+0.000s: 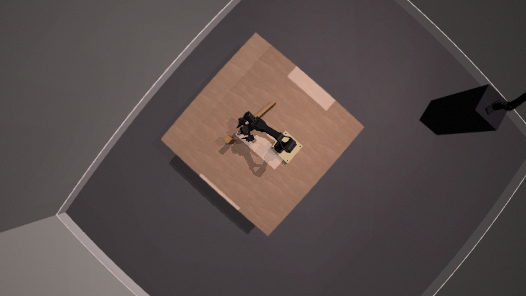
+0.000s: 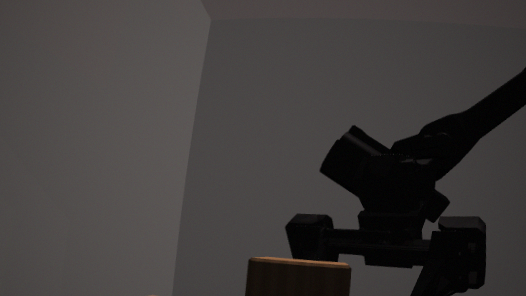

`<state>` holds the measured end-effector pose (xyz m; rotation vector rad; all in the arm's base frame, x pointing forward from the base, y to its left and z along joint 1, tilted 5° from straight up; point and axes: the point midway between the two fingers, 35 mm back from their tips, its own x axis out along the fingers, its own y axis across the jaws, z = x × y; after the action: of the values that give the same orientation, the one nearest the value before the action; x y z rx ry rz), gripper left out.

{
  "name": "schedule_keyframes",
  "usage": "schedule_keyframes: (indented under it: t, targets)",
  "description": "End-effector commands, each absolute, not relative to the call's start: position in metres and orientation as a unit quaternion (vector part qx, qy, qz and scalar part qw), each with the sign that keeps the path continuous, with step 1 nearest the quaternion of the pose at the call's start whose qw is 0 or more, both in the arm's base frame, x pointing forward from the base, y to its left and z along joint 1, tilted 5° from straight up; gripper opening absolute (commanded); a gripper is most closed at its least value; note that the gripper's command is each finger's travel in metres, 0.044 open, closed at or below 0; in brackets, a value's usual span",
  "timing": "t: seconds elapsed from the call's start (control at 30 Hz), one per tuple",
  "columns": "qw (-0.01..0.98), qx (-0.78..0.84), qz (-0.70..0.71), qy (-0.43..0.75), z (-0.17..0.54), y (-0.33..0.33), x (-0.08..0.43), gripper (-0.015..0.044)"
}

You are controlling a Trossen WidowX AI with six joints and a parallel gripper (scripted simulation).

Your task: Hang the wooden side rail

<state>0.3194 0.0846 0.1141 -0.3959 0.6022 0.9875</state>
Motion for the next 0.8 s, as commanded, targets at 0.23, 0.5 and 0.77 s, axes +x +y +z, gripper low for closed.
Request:
schedule_keyframes:
  t: [0.23,0.5,0.77]
  targets:
    - [0.813,-0.180,0.474,0.287,0.1137,0.0840,0.3188,0.0440]
    - [0.813,-0.180,0.474,0.287,0.1137,0.0840,0.3188,0.0440]
    - [0.822,-0.060,0.395,0.406,0.1107,0.0783,0.3260,0.0440]
